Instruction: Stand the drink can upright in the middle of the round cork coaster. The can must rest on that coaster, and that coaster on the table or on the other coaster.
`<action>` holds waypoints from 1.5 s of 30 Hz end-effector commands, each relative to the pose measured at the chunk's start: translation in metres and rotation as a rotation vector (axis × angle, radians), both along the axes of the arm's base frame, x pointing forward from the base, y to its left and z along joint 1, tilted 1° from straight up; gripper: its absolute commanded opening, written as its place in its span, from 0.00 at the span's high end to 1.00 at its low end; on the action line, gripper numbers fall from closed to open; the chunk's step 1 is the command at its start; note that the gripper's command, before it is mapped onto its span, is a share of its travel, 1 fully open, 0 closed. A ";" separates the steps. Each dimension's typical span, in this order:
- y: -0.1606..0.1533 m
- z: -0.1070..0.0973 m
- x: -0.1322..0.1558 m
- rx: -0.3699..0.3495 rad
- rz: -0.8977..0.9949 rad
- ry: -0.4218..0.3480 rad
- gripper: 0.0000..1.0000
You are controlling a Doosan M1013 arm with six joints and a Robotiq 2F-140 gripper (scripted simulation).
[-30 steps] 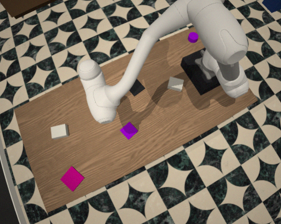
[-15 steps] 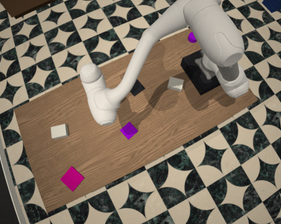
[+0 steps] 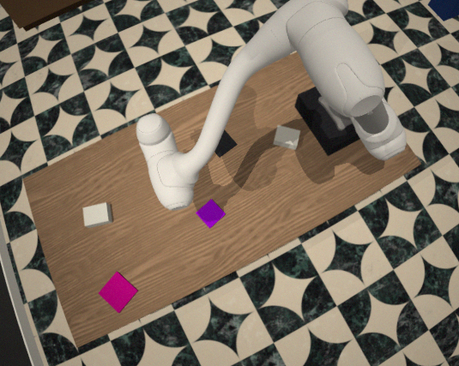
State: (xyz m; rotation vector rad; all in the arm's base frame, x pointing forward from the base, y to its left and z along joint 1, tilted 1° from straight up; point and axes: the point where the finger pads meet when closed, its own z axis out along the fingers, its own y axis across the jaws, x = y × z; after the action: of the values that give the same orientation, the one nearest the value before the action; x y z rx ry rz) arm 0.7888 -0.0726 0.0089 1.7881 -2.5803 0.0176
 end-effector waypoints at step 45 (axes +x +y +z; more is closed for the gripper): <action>0.000 -0.012 0.002 0.000 0.000 -0.002 0.00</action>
State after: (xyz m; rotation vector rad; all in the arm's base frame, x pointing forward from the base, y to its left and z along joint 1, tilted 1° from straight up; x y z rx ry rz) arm 0.7896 -0.0729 -0.0046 1.7881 -2.5803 0.0177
